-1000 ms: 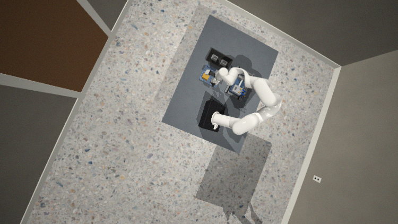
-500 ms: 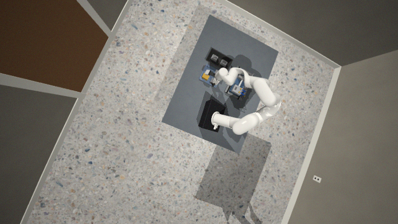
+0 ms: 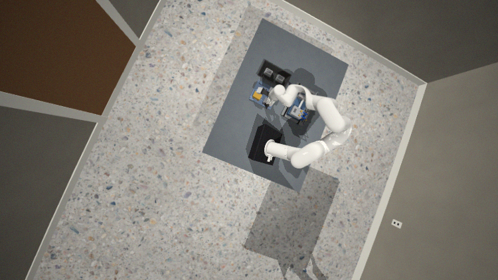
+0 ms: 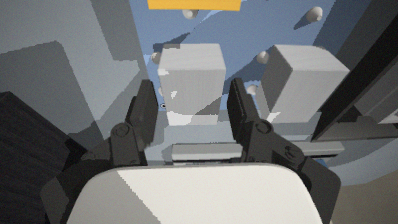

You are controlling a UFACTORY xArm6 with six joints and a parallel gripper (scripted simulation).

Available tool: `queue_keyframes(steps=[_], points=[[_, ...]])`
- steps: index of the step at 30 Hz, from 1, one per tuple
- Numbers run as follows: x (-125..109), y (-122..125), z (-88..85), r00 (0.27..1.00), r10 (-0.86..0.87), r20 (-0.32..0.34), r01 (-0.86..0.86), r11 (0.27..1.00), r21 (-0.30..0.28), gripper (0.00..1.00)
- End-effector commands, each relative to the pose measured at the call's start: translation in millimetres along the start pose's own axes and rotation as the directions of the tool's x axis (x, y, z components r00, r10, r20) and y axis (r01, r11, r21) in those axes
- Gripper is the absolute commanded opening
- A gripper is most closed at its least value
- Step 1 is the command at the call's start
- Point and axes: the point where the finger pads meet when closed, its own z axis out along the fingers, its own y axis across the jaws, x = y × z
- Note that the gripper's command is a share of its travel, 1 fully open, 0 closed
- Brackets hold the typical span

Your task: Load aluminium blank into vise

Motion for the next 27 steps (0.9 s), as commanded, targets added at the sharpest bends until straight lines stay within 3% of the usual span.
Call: queue_keyframes(steps=[1,7,8,27], points=[[0.6,1.1,-1.1,1.000,0.001,-0.002,-0.001,1.000,-0.002,0.69],[0.6,1.1,-1.1,1.000,0.001,-0.002,-0.001,1.000,-0.002,0.69],[0.6,1.1,-1.1,1.000,0.001,-0.002,-0.001,1.000,-0.002,0.00],[0.6,1.1,-1.1,1.000,0.001,-0.002,-0.001,1.000,-0.002,0.00]])
